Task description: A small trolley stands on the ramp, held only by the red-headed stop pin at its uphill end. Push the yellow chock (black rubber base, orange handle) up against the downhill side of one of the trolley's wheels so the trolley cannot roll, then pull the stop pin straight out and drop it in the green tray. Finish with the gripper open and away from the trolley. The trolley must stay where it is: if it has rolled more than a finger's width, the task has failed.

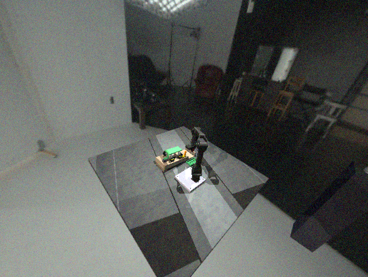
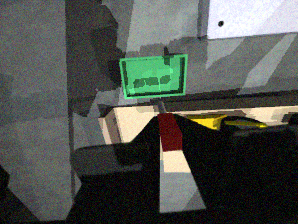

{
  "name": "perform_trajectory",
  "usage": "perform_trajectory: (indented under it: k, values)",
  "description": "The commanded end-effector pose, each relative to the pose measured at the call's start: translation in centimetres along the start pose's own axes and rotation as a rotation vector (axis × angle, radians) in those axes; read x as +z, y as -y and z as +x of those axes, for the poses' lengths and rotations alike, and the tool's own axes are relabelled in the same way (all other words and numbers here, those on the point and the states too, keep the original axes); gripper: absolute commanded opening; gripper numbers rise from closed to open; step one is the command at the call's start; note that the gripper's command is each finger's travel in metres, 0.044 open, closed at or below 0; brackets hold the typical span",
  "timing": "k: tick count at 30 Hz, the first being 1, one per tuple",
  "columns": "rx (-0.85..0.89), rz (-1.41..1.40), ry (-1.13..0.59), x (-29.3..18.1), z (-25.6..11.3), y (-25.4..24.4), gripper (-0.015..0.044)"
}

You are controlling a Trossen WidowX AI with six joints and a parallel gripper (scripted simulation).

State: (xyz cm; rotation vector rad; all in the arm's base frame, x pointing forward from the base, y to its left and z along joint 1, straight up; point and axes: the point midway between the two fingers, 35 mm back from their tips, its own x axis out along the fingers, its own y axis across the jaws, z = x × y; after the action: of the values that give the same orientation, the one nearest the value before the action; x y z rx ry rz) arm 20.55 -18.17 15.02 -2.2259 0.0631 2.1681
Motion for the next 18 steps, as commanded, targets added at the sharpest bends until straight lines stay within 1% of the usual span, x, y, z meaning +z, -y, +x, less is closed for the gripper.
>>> perform_trajectory:
  k: [1,6,13,18]
  values:
    - [0.012,0.039,-0.001,0.0,-0.1,0.0,0.0000]
    - [0.012,0.043,0.000,0.4,0.2,0.0,0.0000]
    - [0.015,0.062,0.005,2.3,1.8,0.0,0.0000]
    - [0.015,0.063,0.005,2.5,2.0,0.0,0.0000]
